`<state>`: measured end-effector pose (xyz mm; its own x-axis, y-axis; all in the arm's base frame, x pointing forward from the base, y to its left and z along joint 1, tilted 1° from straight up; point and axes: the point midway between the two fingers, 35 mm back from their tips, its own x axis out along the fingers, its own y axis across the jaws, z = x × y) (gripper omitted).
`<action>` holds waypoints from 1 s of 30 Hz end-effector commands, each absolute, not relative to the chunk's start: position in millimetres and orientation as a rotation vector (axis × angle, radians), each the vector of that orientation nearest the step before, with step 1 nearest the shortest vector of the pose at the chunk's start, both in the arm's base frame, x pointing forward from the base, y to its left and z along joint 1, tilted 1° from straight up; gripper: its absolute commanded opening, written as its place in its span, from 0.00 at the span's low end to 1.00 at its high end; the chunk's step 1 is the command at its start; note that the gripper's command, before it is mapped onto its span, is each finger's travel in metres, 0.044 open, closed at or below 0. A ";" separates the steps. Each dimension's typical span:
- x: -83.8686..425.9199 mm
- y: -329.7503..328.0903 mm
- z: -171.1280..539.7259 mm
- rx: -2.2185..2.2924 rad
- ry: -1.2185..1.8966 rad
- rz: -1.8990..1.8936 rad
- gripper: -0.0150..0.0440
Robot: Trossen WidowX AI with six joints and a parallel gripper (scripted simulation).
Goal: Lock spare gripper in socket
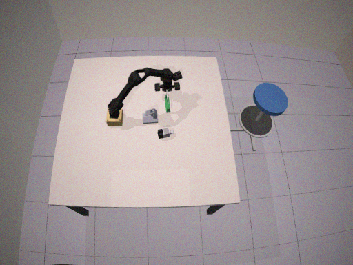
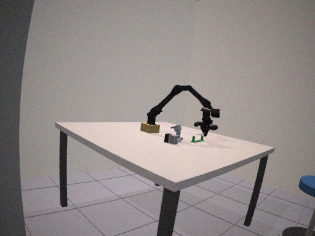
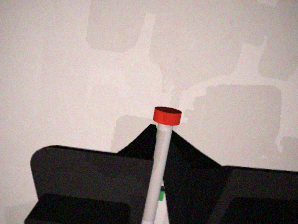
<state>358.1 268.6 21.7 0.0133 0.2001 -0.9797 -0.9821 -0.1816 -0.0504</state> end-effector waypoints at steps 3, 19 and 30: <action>357.2 267.9 14.0 -1.210 0.942 1.412 0.25; 357.2 267.9 14.0 -1.210 0.942 1.412 0.25; 357.0 267.9 14.4 -1.206 0.946 1.409 0.39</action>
